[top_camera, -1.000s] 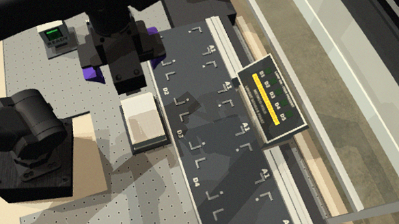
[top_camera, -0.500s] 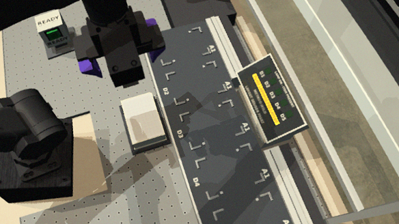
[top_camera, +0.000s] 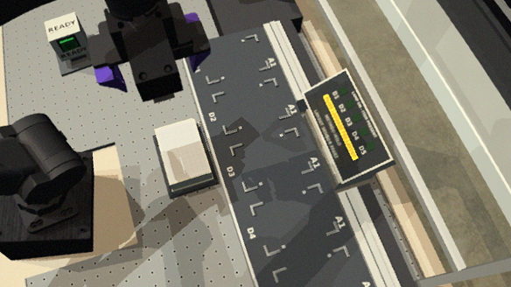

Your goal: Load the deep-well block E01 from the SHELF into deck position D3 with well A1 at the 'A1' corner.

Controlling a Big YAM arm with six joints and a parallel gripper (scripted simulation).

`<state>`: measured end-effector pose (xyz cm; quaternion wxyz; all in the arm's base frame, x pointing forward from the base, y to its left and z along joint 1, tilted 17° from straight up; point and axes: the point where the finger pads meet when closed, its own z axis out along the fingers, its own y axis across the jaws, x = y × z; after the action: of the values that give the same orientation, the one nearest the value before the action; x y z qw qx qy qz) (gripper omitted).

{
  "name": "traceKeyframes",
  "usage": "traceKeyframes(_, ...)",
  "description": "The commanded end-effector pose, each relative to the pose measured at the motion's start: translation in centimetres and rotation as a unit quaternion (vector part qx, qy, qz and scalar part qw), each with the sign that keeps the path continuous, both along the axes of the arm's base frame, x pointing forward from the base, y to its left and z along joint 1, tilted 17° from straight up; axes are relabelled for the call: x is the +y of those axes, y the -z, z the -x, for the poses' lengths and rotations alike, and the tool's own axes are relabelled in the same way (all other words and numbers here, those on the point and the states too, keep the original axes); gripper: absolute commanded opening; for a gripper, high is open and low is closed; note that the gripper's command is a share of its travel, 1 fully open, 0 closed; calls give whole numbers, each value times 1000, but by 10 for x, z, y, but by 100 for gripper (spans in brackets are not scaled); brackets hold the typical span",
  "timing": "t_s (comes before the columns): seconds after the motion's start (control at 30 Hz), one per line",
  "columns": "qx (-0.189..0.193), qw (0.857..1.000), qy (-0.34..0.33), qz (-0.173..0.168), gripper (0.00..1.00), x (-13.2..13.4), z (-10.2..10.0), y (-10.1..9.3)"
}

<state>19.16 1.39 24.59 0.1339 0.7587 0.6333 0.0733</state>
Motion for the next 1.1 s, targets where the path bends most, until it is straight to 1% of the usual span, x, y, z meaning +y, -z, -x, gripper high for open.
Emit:
traceKeyframes(0.0,-27,1000,4,-7,100,3,-3,-30)
traceKeyframes(0.03,-27,1000,4,-6,100,3,-3,-31)
traceKeyframes(0.07,-22,1000,4,-5,100,3,-1,-28)
traceKeyframes(0.1,-4,1000,4,-1,100,2,4,-12)
traceKeyframes(0.13,0,1000,4,0,100,2,5,-9)
traceKeyframes(0.17,0,1000,-14,5,100,2,8,-8)
traceKeyframes(0.23,0,1000,-14,5,100,2,8,-8)
traceKeyframes(0.27,-26,999,-23,1,100,4,-1,-33)
traceKeyframes(0.33,-25,999,-37,7,100,2,-3,-32)
traceKeyframes(0.37,-8,999,-47,13,100,2,1,-19)
traceKeyframes(0.4,0,998,-57,17,100,1,3,-12)
traceKeyframes(0.43,2,998,-66,20,100,1,3,-12)
traceKeyframes(0.47,0,997,-76,22,100,1,2,-15)
traceKeyframes(0.73,8,988,-150,45,100,1,2,-15)
traceKeyframes(0.8,8,988,-150,45,100,1,2,-15)
traceKeyframes(1.07,17,972,-225,68,100,1,2,-15)
